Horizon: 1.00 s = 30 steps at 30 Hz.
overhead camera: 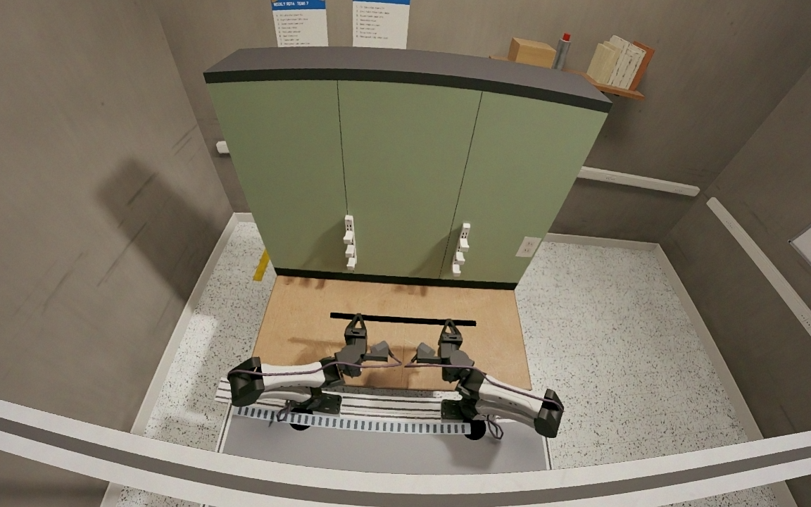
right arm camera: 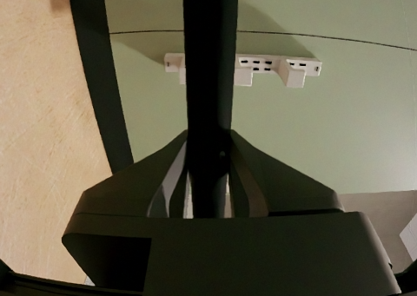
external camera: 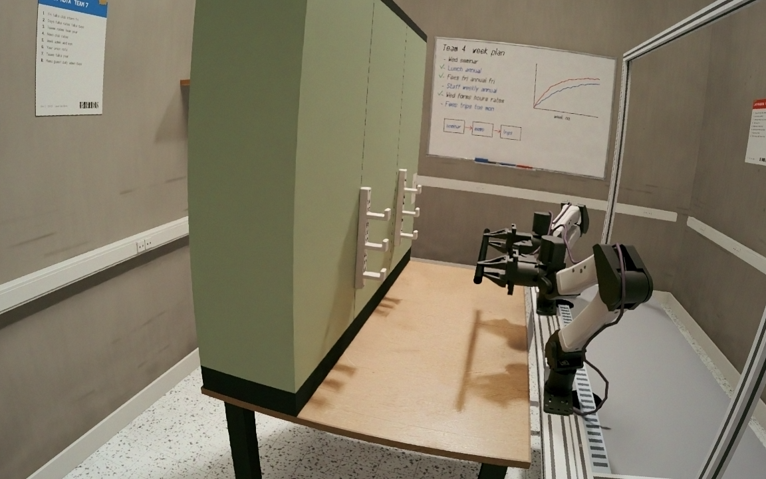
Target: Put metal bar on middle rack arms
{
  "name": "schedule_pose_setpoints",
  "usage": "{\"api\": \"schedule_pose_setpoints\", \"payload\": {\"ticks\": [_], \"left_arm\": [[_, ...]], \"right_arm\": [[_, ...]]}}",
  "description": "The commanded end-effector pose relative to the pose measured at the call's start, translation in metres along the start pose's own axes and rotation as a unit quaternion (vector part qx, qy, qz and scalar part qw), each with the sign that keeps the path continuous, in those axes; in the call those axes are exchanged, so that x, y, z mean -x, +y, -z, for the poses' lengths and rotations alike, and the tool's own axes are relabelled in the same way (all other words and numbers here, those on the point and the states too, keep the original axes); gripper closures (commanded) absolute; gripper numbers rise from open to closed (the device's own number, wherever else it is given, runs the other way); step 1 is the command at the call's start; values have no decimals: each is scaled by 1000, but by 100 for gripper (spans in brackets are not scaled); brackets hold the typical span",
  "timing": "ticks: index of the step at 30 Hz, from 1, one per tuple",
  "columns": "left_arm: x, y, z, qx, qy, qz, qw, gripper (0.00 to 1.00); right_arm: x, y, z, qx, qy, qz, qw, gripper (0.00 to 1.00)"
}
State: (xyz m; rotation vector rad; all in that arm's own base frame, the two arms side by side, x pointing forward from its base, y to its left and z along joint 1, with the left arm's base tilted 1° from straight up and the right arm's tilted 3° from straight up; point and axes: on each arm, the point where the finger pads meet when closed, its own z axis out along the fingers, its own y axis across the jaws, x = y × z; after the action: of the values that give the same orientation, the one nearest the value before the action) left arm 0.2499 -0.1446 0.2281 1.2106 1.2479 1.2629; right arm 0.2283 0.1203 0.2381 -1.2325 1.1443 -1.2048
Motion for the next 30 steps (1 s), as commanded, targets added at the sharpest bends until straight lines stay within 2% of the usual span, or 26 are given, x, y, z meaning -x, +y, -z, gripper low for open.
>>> {"api": "schedule_pose_setpoints", "payload": {"ticks": [1,30], "left_arm": [[0,13,1,3,-1,3,1000,100],[2,47,-5,3,-1,3,1000,100]], "right_arm": [[-1,-14,1,-4,-1,-6,1000,100],[-3,-47,-3,-4,-1,-6,1000,100]]}}
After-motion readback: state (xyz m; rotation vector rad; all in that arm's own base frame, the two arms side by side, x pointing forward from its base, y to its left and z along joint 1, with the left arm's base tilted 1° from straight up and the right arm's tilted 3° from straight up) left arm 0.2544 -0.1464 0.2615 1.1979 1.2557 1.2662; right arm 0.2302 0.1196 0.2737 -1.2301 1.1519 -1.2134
